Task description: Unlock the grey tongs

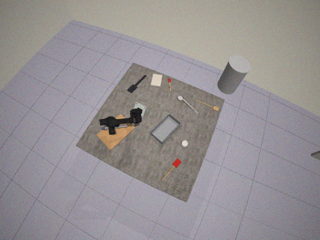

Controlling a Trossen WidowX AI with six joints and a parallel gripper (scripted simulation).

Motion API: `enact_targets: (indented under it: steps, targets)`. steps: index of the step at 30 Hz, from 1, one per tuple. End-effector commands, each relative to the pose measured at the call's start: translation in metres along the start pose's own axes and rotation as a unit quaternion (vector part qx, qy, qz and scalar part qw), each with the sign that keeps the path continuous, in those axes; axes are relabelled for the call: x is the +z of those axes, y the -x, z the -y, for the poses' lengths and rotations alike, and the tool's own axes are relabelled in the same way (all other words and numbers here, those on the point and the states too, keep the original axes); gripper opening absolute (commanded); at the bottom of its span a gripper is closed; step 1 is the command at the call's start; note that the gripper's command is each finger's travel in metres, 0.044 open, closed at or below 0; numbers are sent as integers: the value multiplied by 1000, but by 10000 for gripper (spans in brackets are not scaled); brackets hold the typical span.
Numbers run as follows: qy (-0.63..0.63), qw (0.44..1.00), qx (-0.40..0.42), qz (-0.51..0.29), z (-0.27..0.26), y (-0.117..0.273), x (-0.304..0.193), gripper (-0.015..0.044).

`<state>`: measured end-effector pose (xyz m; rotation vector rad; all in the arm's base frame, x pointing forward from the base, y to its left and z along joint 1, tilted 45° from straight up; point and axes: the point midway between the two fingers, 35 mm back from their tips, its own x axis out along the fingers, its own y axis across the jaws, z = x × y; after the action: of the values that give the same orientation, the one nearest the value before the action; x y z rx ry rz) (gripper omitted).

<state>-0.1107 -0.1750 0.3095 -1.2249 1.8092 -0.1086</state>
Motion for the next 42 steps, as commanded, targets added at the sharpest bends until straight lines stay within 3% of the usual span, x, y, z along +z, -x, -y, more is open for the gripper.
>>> enact_targets:
  steps: [1,22,42]
  targets:
    - [12,999,14,-31,0,3,4,-150]
    - [51,972,50,-226,-2,22,8,-150]
    - [39,903,12,-428,0,57,12,-150]
